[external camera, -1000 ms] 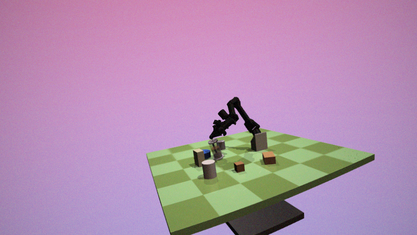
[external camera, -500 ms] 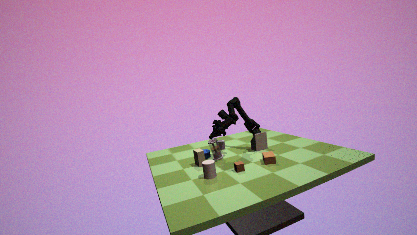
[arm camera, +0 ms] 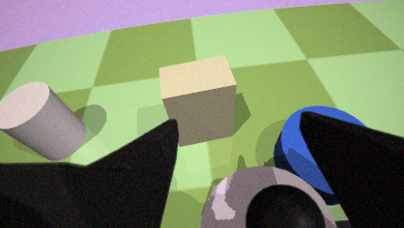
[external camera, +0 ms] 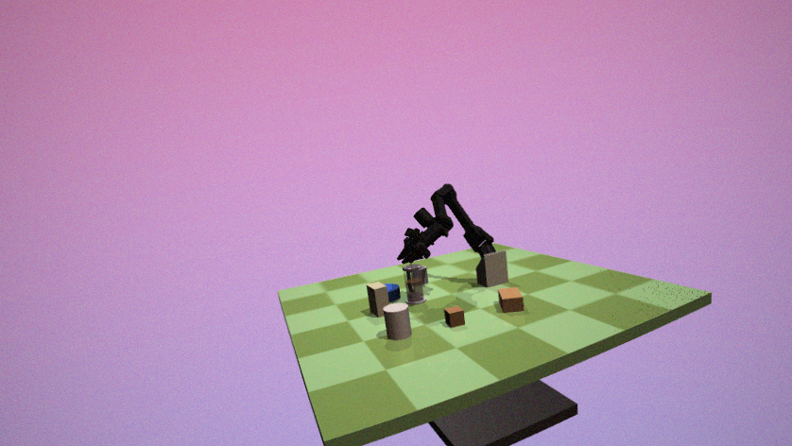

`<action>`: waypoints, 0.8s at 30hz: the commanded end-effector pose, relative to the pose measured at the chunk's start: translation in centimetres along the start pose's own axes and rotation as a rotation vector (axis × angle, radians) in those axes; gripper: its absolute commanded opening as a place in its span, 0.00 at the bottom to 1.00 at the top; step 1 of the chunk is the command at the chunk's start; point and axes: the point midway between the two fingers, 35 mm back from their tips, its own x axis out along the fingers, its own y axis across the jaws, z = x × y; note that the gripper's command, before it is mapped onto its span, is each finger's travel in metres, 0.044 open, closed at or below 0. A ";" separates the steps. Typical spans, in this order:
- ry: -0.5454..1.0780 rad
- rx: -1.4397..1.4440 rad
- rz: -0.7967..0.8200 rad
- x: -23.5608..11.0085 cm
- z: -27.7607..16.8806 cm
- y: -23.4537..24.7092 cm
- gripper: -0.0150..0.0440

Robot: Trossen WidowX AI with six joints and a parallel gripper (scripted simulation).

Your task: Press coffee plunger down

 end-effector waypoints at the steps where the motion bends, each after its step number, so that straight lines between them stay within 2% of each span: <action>1: -0.002 0.005 0.004 0.0 0.0 0.1 0.96; 2: -0.002 0.005 0.004 0.0 0.0 0.1 1.00; 8: 0.002 0.004 0.007 -0.7 0.7 0.1 1.00; 16: 0.012 -0.006 0.009 -7.3 4.8 -1.1 1.00; 24: 0.012 -0.007 0.009 -7.4 4.8 -1.1 1.00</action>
